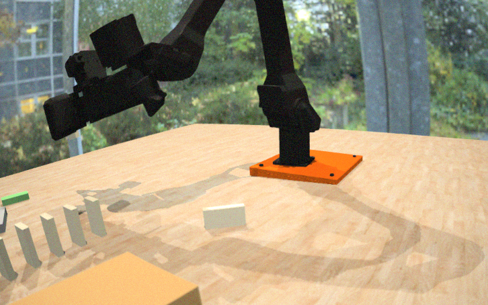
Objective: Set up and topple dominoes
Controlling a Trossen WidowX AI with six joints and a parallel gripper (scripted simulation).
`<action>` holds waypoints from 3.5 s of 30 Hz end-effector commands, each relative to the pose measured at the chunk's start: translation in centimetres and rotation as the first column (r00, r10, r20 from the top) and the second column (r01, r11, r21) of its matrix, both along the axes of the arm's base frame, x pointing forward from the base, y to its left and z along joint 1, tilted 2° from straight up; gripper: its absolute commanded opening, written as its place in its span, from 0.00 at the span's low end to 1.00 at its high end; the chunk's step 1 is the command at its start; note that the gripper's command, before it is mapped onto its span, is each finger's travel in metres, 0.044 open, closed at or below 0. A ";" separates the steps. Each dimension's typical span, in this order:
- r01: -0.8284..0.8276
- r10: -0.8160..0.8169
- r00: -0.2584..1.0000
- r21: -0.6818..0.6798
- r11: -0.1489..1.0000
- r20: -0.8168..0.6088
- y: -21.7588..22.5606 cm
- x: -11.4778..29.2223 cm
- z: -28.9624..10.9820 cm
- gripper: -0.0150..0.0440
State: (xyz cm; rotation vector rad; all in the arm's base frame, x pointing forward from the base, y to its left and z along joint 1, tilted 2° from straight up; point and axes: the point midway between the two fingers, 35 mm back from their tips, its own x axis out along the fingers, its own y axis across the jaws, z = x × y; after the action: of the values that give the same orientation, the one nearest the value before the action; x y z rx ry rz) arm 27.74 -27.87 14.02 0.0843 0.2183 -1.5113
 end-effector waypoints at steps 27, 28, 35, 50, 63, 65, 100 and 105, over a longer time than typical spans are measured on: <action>0.142 -0.125 0.986 -0.158 0.977 0.113 4.5 -5.4 0.5 0.30; 0.142 -0.125 0.986 -0.158 0.977 0.113 4.5 -5.4 0.5 0.30; 0.142 -0.125 0.986 -0.157 0.977 0.114 4.5 -5.4 0.3 0.30; 0.150 -0.130 0.981 -0.145 0.978 0.141 4.2 -4.7 -3.8 0.30; 0.158 -0.135 0.977 -0.134 0.978 0.163 4.1 -4.7 -7.4 0.30; 0.159 -0.136 0.977 -0.132 0.978 0.167 4.1 -4.8 -8.0 0.30; 0.165 -0.141 0.973 -0.124 0.978 0.182 4.3 -5.3 -10.7 0.92; 0.165 -0.141 0.973 -0.123 0.979 0.184 4.2 -5.2 -9.7 1.00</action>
State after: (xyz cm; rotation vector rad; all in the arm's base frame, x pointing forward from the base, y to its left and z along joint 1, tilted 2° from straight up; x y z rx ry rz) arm 22.43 -23.60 3.57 0.1172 -0.0235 -1.6588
